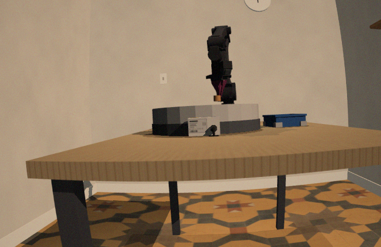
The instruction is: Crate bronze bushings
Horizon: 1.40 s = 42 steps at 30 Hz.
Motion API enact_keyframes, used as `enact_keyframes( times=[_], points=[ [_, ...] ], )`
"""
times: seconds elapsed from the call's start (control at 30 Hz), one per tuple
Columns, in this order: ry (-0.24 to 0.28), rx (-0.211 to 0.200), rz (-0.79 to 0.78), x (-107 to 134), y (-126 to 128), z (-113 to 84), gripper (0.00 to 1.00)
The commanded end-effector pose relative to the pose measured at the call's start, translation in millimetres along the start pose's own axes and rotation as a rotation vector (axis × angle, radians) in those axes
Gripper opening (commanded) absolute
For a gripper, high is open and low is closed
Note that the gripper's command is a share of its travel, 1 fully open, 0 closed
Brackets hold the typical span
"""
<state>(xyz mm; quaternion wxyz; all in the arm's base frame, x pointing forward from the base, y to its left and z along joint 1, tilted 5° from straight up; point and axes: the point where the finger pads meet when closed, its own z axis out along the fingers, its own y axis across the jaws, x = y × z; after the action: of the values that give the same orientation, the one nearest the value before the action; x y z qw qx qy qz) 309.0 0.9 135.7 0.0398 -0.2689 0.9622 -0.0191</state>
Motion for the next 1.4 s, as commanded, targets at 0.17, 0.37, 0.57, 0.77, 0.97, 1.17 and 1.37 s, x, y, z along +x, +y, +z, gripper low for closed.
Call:
enact_keyframes(
  times=[0.17,0.37,0.57,0.77,0.97,1.17,1.37],
  points=[
    [-0.064,0.035,0.001,-26.2,-9.5,-25.4,0.00],
    [-0.068,0.038,0.001,-28.6,-3.6,-27.4,0.00],
    [-0.072,0.034,0.002,-38.1,20.6,-28.6,0.00],
    [-0.063,0.021,0.002,-58.5,61.1,-23.0,0.00],
    [-0.074,0.016,0.003,-75.1,94.0,-23.1,0.00],
    [-0.073,0.006,0.003,-94.2,140.3,-22.9,0.00],
    [-0.074,-0.002,0.004,-113.1,185.0,-22.7,0.00]
  ],
)
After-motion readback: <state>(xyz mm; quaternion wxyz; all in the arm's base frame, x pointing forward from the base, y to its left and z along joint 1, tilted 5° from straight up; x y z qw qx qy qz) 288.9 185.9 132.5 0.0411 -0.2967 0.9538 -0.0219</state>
